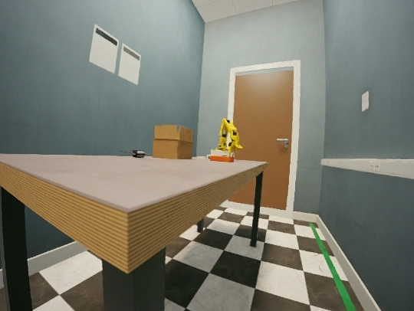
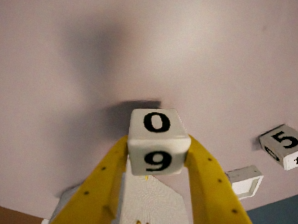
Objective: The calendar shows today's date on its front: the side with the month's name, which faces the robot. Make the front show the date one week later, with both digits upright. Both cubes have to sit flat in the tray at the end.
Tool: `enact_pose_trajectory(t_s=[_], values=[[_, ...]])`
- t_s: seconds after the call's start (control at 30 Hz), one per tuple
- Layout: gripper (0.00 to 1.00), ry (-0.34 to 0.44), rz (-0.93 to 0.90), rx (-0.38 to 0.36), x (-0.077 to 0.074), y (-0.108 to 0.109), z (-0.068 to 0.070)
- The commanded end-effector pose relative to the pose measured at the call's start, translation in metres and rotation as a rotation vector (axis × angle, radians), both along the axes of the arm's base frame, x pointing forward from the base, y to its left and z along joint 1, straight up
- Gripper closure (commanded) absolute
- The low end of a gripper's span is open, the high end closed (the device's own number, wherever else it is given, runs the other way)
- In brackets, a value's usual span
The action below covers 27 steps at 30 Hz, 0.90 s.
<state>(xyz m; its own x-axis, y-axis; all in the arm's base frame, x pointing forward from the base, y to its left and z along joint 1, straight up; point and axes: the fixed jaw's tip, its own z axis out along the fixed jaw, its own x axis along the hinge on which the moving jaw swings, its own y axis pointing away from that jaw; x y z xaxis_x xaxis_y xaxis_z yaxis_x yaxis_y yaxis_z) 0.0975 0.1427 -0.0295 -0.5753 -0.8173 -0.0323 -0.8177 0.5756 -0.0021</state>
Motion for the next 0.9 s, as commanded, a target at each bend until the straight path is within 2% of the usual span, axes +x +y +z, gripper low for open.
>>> enact_pose_trajectory(t_s=[0.0, 0.87], values=[[1.0, 0.013, 0.018, -0.016, -0.0042, -0.0031, -0.0055], [1.0, 0.013, 0.018, -0.016, -0.0042, -0.0031, -0.0124]])
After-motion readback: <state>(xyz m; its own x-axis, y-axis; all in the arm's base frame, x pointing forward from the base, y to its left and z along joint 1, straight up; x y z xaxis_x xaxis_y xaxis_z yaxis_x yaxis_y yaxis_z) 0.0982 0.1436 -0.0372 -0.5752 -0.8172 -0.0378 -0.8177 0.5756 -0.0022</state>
